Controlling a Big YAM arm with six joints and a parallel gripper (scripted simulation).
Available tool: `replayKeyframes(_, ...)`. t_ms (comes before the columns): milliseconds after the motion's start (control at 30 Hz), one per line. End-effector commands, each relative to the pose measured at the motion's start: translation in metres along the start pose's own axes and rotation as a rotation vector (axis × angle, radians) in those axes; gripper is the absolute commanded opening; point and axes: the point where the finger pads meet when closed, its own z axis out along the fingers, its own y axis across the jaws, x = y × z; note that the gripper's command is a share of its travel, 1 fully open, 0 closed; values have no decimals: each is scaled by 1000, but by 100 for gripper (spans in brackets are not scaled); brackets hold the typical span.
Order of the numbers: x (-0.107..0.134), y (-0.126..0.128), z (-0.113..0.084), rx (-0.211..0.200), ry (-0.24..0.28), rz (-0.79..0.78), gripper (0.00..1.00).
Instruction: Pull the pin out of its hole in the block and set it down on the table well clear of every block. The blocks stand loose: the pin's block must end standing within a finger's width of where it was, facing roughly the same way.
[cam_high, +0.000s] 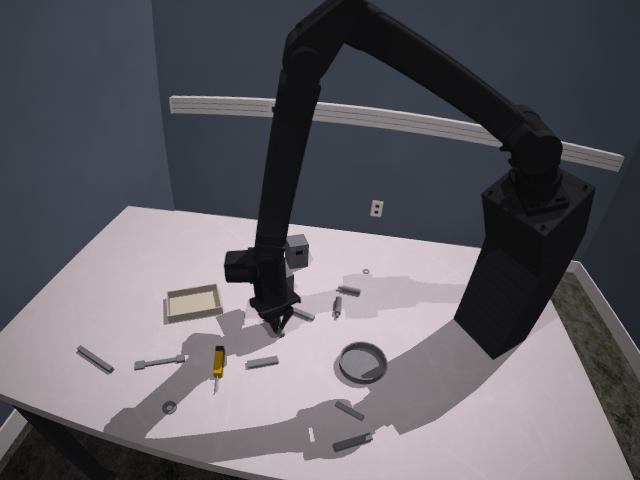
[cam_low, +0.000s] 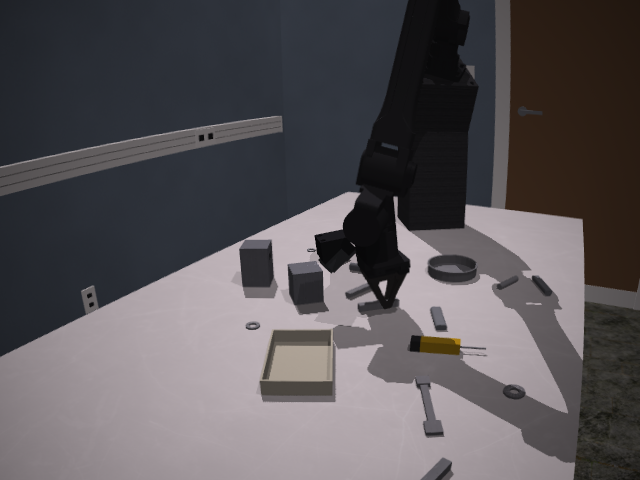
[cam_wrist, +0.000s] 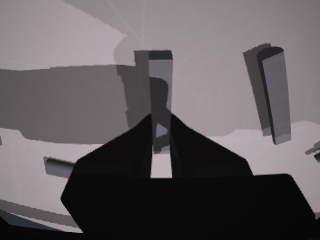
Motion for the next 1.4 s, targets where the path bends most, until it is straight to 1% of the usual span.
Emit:
replayKeyframes(0,4,-1,10,6,5,6,0)
replayKeyframes(1367,7,-7,11,15,10,9,0)
